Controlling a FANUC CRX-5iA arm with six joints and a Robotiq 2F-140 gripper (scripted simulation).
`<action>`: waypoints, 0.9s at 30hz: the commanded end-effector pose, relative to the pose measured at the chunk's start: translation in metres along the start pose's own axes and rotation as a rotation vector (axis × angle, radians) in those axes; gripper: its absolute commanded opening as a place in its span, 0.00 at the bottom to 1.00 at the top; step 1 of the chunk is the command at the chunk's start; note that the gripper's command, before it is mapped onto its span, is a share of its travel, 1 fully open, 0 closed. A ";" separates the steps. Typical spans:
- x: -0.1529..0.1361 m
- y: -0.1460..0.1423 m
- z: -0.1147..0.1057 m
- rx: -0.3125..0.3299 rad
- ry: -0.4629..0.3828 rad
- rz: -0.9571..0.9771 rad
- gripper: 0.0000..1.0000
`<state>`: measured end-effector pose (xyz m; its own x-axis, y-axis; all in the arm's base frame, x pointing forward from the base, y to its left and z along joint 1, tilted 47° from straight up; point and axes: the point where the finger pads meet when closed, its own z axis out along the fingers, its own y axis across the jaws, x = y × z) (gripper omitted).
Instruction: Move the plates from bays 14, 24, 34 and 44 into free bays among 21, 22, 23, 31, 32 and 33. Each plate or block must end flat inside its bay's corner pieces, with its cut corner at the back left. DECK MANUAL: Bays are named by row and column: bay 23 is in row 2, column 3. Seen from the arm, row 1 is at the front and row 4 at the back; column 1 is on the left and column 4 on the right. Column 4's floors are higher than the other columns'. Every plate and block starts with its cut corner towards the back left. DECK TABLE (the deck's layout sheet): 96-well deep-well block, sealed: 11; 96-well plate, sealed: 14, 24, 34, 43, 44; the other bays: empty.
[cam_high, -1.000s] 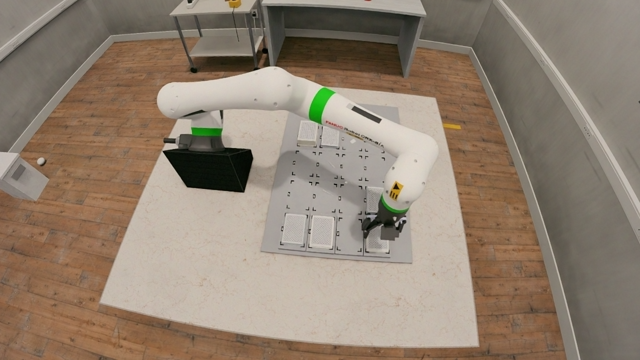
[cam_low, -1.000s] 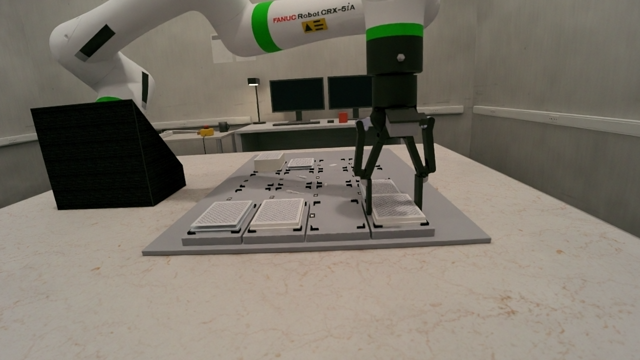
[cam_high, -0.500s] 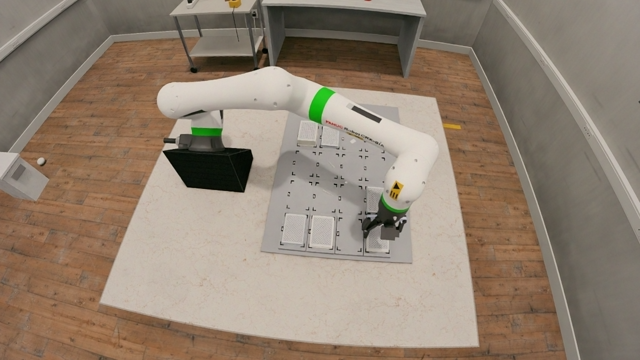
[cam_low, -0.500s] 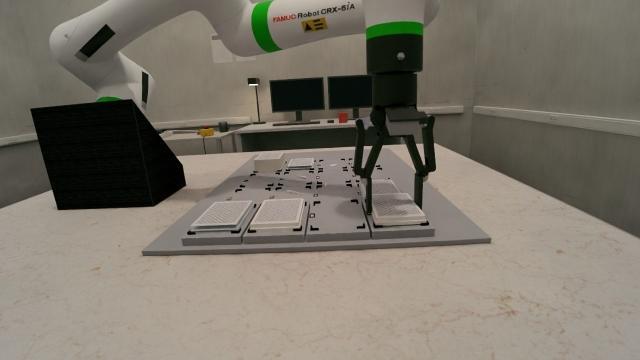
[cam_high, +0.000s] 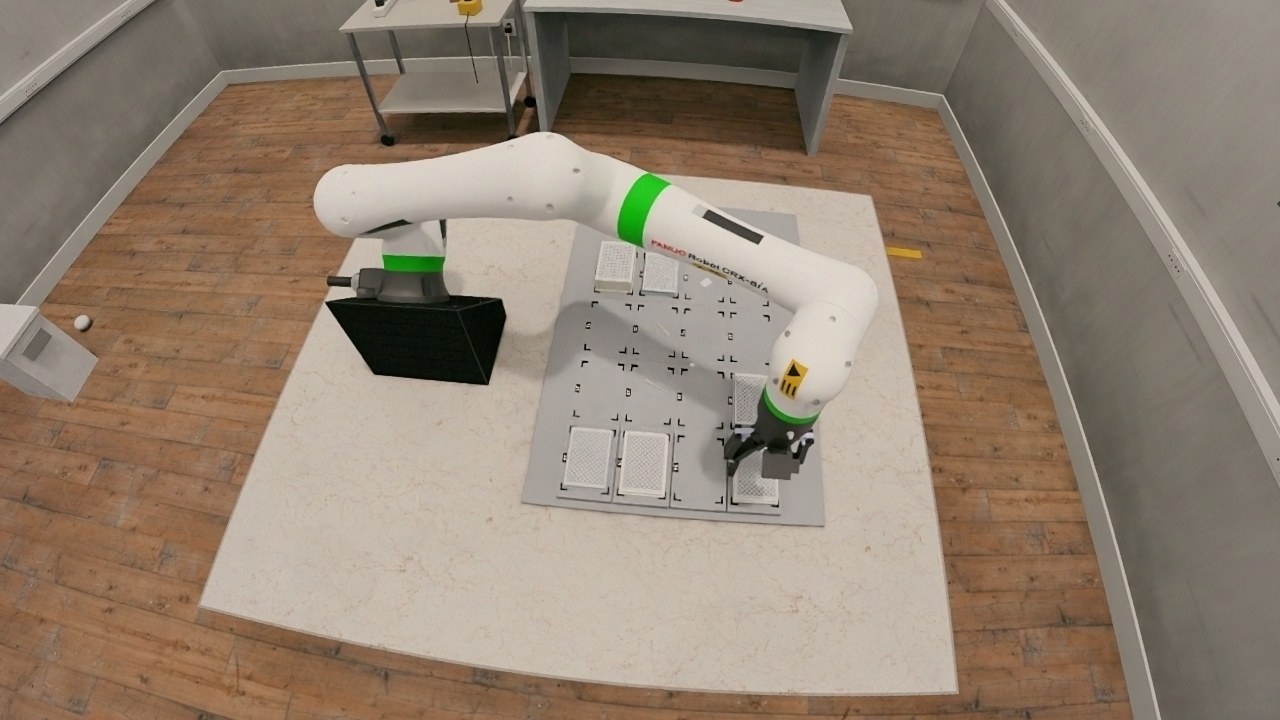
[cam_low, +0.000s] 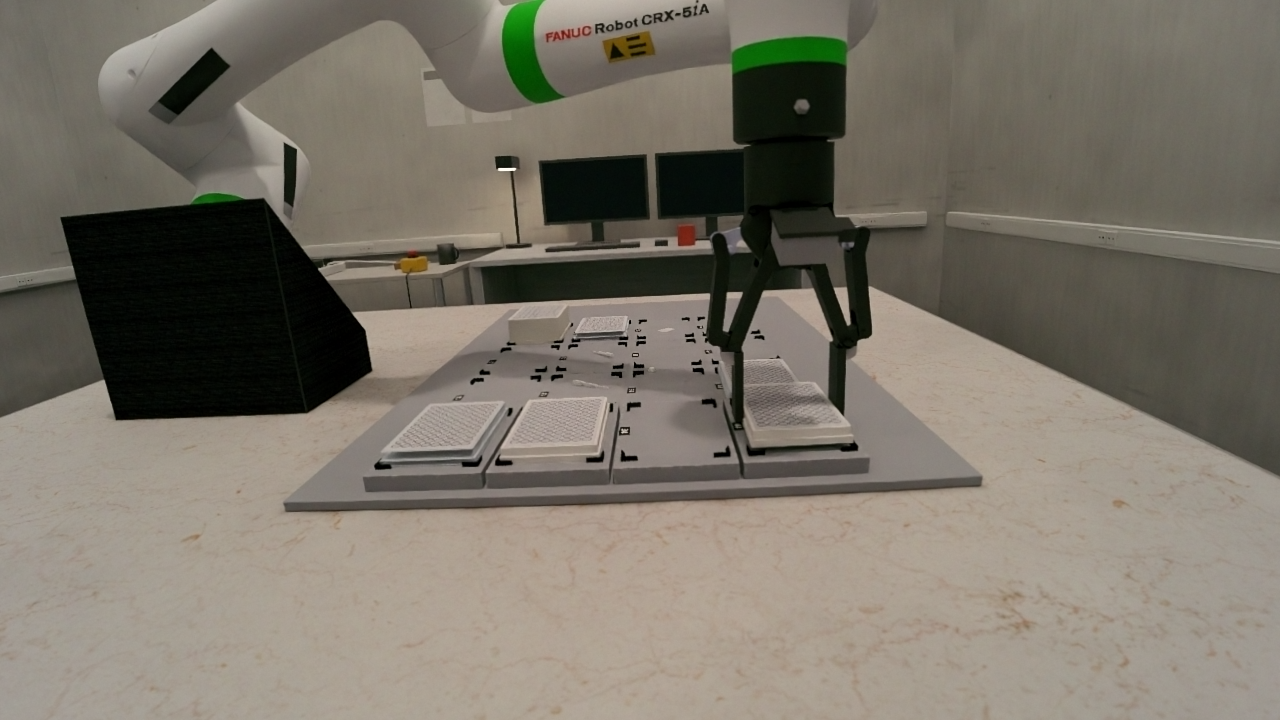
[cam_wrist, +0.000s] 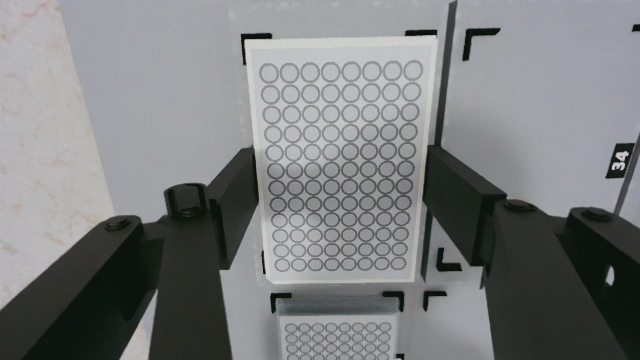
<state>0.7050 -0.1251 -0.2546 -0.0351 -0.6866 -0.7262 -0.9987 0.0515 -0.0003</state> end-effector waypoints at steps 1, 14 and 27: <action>0.000 -0.001 -0.003 0.002 0.002 0.000 0.10; 0.000 -0.001 -0.006 0.002 0.002 0.000 0.10; 0.000 -0.001 -0.019 0.002 0.002 0.000 0.10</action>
<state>0.7045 -0.1353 -0.2449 -0.0351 -0.6866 -0.7261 -0.9987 0.0515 -0.0004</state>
